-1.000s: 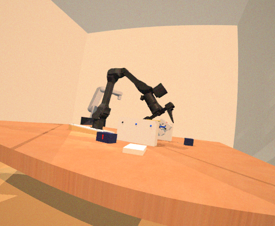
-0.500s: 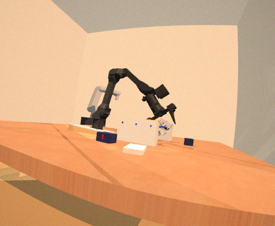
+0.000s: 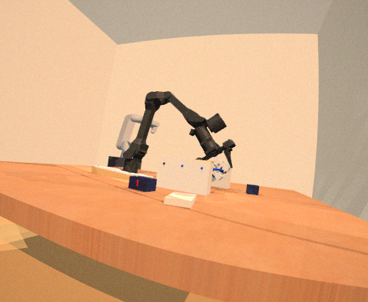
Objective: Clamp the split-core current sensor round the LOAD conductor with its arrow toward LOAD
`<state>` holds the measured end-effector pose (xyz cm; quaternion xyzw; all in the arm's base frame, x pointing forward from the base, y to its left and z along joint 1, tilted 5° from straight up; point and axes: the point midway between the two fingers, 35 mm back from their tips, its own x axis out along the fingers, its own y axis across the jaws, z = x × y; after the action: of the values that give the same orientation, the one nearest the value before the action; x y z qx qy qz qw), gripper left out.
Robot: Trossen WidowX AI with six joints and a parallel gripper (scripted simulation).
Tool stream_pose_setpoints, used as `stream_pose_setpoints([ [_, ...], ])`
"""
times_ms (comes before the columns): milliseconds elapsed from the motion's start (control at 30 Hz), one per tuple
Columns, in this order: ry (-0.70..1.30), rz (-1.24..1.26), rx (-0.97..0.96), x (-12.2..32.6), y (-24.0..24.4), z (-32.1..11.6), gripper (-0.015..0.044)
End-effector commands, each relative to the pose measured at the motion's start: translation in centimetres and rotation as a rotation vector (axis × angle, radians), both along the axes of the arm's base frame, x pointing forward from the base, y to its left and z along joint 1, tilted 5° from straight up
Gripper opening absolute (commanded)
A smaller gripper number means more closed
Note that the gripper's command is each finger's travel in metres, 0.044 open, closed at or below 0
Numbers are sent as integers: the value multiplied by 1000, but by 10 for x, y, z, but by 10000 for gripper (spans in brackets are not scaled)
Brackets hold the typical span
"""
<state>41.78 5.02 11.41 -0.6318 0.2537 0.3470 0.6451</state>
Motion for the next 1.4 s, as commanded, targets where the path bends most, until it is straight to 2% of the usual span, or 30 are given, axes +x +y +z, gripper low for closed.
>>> stream_pose_setpoints([
  [0,-17,-1,1,3,0,4,340],
  [267,-17,-1,1,3,0,4,287],
  [633,-17,-1,1,3,0,4,0],
  [1367,-17,-1,1,3,0,4,0],
])
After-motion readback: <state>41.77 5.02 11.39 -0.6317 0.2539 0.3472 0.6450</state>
